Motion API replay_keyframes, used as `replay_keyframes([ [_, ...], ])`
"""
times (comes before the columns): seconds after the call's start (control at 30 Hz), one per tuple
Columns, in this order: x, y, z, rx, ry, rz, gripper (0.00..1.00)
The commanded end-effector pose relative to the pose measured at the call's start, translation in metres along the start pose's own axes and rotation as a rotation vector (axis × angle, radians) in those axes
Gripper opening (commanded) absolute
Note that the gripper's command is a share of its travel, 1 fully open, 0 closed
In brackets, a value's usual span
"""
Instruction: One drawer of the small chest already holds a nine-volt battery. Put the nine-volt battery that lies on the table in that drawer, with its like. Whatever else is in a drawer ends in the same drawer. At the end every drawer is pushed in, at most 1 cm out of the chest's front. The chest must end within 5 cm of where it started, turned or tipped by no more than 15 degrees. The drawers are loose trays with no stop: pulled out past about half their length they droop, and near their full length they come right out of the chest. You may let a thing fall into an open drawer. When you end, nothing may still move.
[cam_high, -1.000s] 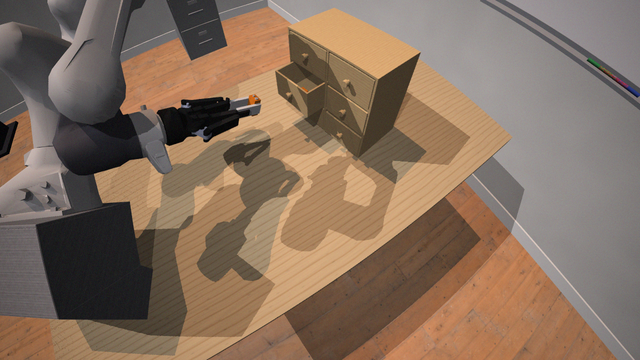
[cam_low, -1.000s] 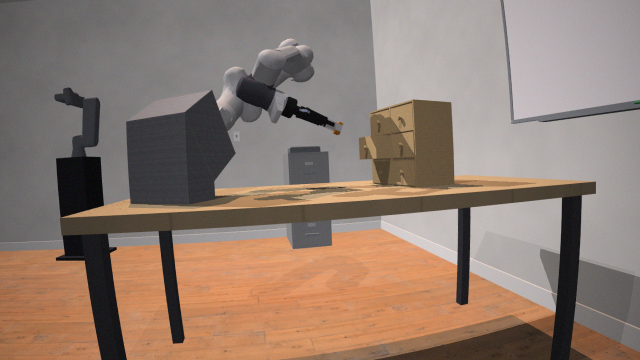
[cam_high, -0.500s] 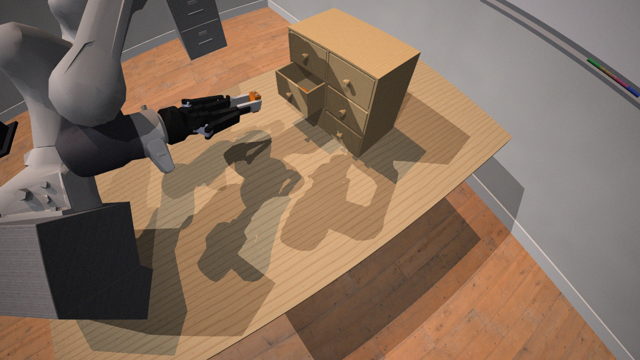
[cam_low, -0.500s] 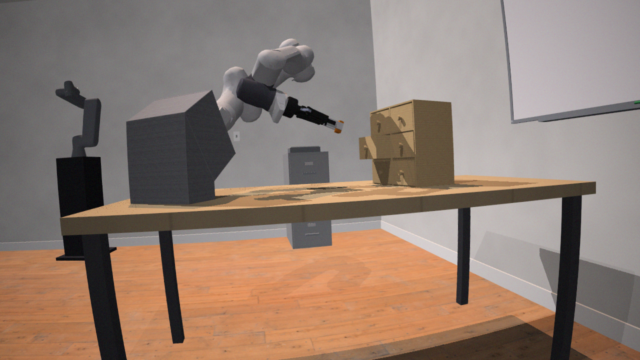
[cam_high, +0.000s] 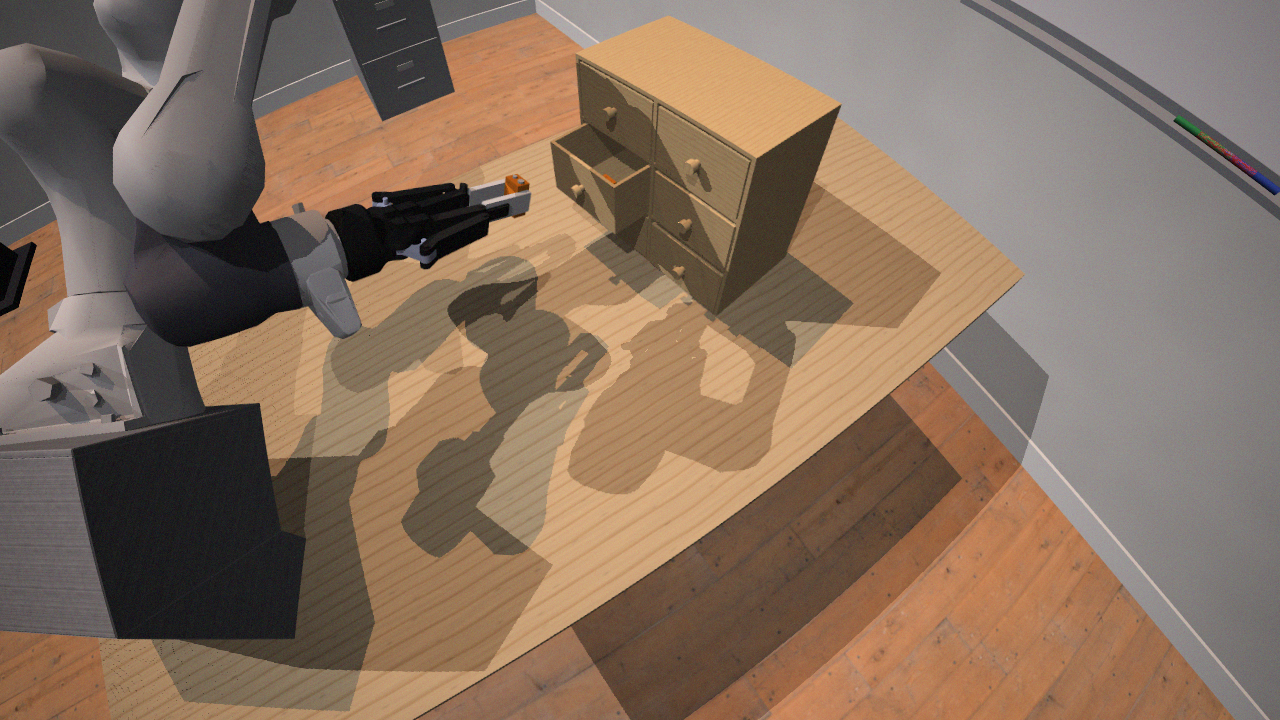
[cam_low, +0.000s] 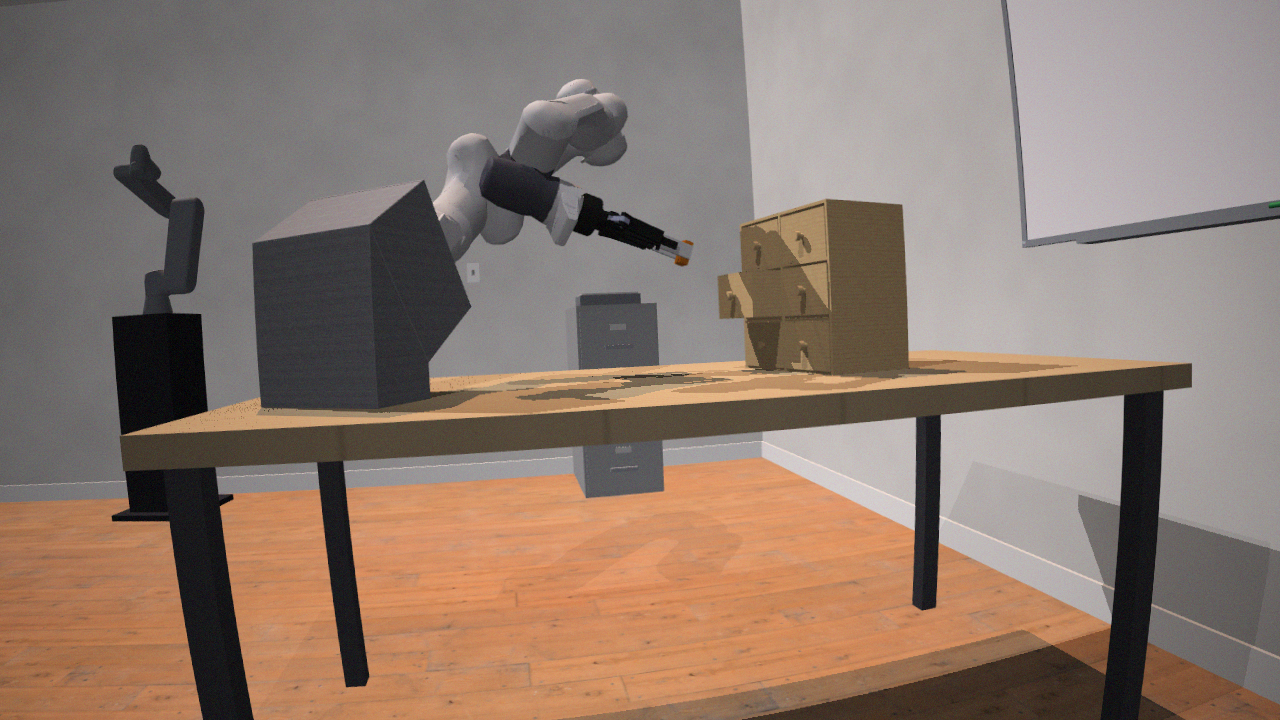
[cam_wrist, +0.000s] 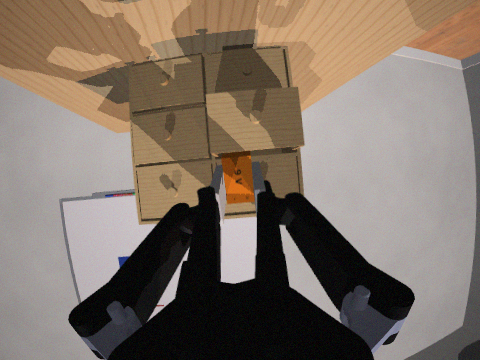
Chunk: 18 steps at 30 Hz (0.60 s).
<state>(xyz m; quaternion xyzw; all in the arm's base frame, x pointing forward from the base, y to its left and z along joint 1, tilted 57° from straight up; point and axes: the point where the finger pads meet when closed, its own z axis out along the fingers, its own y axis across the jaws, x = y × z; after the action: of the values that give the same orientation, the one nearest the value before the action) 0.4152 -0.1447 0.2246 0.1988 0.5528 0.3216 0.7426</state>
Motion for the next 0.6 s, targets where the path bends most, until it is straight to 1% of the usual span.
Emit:
replay_keyframes([
  [0.0, -0.002, -0.003, 0.006, 0.007, 0.002, 0.006, 0.14],
  [0.1, -0.003, -0.003, 0.008, 0.007, 0.002, 0.006, 0.14],
  [0.23, -0.006, -0.003, 0.017, 0.007, 0.002, 0.006, 0.14],
  [0.57, -0.018, -0.004, 0.049, 0.007, 0.002, 0.006, 0.14],
])
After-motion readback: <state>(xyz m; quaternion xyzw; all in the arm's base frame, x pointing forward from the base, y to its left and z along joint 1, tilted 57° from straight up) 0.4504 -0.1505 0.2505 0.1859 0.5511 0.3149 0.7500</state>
